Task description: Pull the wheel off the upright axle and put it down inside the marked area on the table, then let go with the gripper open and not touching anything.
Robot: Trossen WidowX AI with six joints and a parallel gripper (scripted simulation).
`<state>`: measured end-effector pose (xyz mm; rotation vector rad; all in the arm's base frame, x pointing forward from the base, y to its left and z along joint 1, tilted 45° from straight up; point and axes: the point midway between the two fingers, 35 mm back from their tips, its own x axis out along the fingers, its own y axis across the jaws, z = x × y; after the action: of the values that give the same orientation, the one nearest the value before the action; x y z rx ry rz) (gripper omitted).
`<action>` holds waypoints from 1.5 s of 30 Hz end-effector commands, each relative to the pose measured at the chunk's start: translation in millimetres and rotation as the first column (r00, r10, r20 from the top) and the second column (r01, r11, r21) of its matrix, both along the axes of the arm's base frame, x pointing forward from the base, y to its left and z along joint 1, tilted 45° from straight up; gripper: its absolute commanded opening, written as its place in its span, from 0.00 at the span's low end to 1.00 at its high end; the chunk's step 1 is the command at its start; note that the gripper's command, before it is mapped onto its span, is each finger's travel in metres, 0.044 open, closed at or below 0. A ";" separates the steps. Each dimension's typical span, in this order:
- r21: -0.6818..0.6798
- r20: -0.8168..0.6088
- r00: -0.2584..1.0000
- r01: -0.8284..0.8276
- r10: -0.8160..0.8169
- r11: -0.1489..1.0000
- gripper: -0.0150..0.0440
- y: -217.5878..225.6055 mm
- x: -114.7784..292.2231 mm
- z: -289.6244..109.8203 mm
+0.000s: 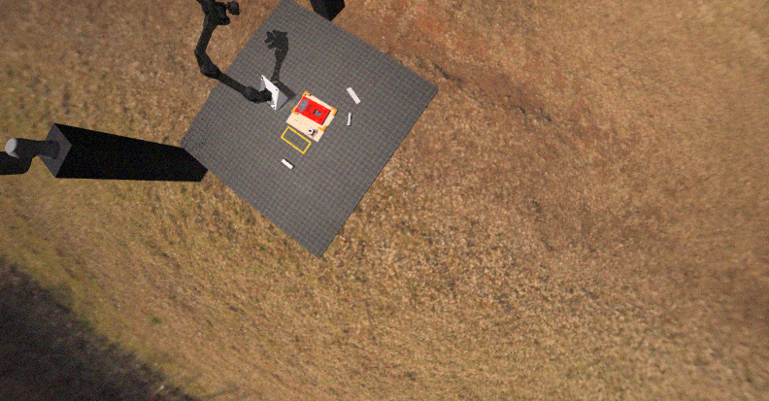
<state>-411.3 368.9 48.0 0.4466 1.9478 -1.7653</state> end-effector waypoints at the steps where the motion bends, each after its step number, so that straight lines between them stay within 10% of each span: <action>1: -0.092 0.070 0.980 0.192 -0.186 0.977 0.76 35.3 40.2 -3.9; 11: -0.293 0.305 0.738 0.674 -0.602 0.678 0.76 102.6 159.8 -22.8; 24: -0.319 0.600 0.158 0.946 -0.784 -0.053 0.76 133.0 333.6 -43.6; 36: -0.151 0.767 -0.373 0.685 -0.521 -0.713 0.76 98.4 492.1 -54.2; 45: 0.025 0.785 -0.608 0.223 -0.119 -0.975 0.76 37.3 598.5 -54.6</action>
<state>154.2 428.3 -8.5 2.5812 -1.3346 -2.6885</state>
